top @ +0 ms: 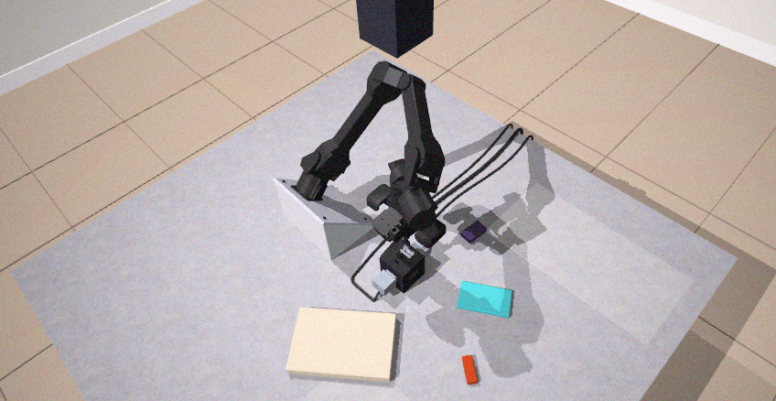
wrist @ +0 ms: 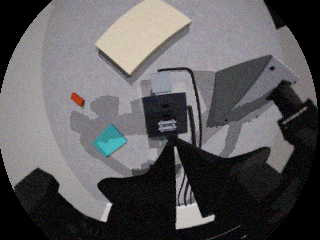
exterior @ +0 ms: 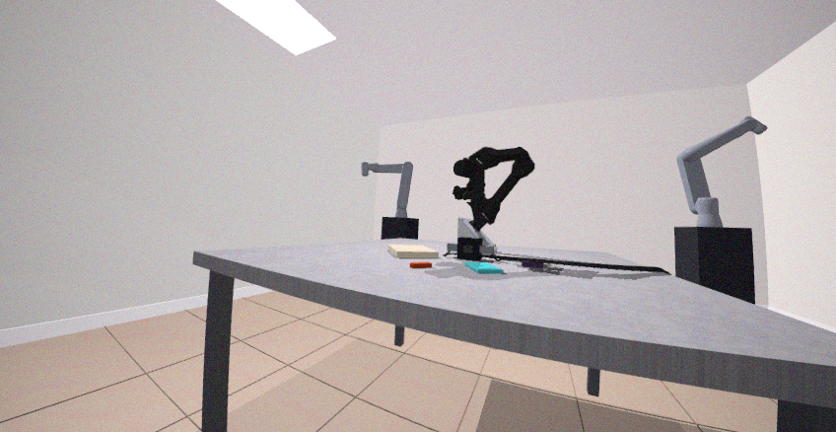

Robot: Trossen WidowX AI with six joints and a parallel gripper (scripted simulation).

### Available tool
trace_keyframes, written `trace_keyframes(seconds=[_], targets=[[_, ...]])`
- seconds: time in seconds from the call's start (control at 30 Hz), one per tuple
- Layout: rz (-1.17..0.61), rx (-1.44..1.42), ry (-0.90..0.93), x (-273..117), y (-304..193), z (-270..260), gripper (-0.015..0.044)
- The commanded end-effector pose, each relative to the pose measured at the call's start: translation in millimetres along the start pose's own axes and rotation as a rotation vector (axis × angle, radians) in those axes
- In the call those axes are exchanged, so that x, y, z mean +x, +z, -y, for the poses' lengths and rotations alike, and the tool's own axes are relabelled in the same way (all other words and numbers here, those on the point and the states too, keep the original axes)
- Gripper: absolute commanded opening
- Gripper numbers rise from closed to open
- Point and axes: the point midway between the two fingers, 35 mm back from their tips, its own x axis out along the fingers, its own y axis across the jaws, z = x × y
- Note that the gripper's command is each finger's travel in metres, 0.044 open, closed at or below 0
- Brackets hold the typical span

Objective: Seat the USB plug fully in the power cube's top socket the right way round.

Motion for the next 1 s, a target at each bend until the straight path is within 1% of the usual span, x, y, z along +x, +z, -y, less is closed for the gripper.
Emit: trace_keyframes(seconds=[0.0,0.97], targets=[[0.001,0.019,-0.001,0.2,0.1,0.2,0.0],[0.0,0.013,0.0,2.5,0.0,-0.4,0.0]])
